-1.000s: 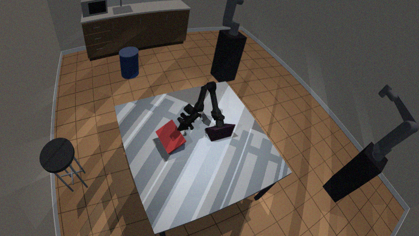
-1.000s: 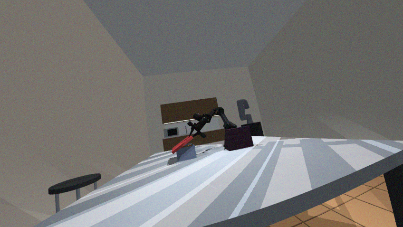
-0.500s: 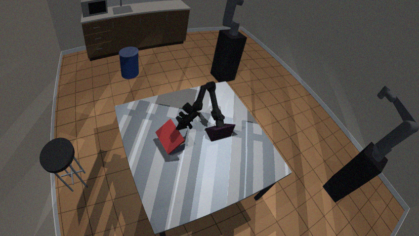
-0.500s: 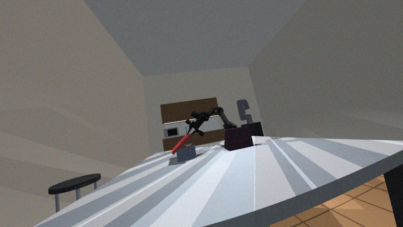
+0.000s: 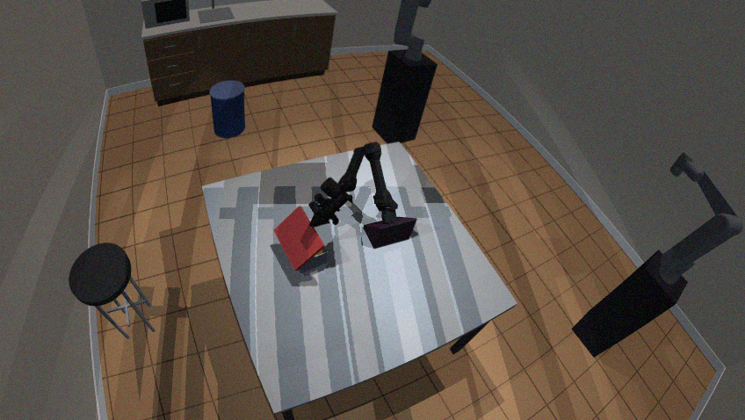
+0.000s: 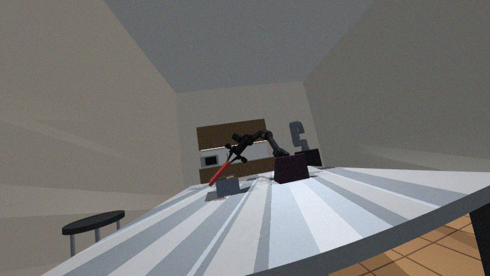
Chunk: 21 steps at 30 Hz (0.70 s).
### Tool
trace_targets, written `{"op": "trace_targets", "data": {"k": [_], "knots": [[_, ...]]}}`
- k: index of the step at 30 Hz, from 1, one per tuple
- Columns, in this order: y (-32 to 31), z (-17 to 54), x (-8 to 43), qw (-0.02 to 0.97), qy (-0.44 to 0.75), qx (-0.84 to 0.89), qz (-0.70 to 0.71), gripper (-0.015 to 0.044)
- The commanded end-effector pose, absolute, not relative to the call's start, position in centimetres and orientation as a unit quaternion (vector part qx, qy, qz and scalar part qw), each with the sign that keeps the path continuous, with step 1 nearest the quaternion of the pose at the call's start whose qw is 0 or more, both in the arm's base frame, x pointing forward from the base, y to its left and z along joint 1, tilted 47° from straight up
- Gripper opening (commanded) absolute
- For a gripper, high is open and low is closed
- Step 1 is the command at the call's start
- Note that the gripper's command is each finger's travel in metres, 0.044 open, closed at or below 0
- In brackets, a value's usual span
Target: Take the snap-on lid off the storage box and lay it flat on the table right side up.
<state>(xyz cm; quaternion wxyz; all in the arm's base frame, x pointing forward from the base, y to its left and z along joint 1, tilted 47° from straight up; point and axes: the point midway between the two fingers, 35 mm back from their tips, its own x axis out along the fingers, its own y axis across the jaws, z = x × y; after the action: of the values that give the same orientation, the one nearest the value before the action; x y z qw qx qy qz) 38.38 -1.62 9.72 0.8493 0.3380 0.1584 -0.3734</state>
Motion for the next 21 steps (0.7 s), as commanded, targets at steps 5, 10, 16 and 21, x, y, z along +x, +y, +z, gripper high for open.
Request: {"op": "trace_targets", "data": {"k": [5,10,16,21], "knots": [[-0.6,10.6,38.7,0.85,0.157,0.341,-0.37,0.0],[-0.2,11.0,38.8,0.85,0.157,0.341,-0.37,0.0],[0.4,11.5,38.9,0.85,0.157,0.341,-0.37,0.0],[0.9,12.0,39.0,0.85,0.157,0.341,-0.37,0.0]]}}
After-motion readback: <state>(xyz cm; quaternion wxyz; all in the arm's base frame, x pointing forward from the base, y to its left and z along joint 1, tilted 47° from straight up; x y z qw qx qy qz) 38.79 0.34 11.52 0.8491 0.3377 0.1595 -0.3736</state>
